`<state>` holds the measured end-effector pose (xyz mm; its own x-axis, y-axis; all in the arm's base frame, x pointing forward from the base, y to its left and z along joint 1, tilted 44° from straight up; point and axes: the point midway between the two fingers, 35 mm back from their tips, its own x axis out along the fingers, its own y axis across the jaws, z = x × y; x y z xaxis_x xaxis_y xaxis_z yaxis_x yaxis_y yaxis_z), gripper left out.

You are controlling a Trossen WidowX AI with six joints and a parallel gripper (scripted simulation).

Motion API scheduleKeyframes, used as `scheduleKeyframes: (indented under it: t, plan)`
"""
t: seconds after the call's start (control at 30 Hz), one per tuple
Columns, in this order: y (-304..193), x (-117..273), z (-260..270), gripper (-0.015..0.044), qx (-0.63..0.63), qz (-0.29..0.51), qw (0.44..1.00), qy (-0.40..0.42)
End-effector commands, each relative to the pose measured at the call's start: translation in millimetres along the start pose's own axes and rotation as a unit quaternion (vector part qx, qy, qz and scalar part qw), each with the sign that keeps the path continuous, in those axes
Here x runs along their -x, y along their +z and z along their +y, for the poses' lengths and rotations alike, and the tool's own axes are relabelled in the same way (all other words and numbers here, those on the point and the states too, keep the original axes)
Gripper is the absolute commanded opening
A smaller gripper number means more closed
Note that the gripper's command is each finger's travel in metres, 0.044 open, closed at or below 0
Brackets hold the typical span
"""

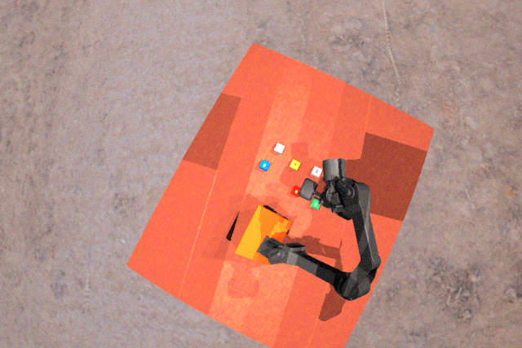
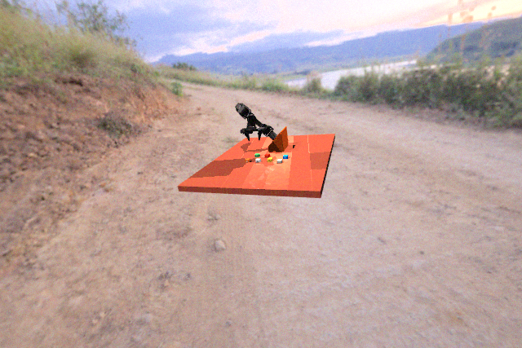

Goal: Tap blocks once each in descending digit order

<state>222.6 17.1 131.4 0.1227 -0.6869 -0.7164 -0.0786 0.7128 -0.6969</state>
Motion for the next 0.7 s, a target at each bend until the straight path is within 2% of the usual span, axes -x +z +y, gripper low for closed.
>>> scheduleKeyframes:
  t: [0.0, 0.2, 0.4, 0.67]
  plan:
    - [-0.8, -0.5, 0.6, 0.04, 0.004, 0.003, 1.0, 0.0]
    - [0.9, -0.2, 10.0, 0.04, 0.004, 0.003, 1.0, 0.001]
    - [1.5, -0.2, 87.5, 0.04, 0.004, 0.003, 1.0, 0.002]
    - [1.1, -0.3, 89.9, 0.04, 0.004, 0.003, 1.0, 0.002]
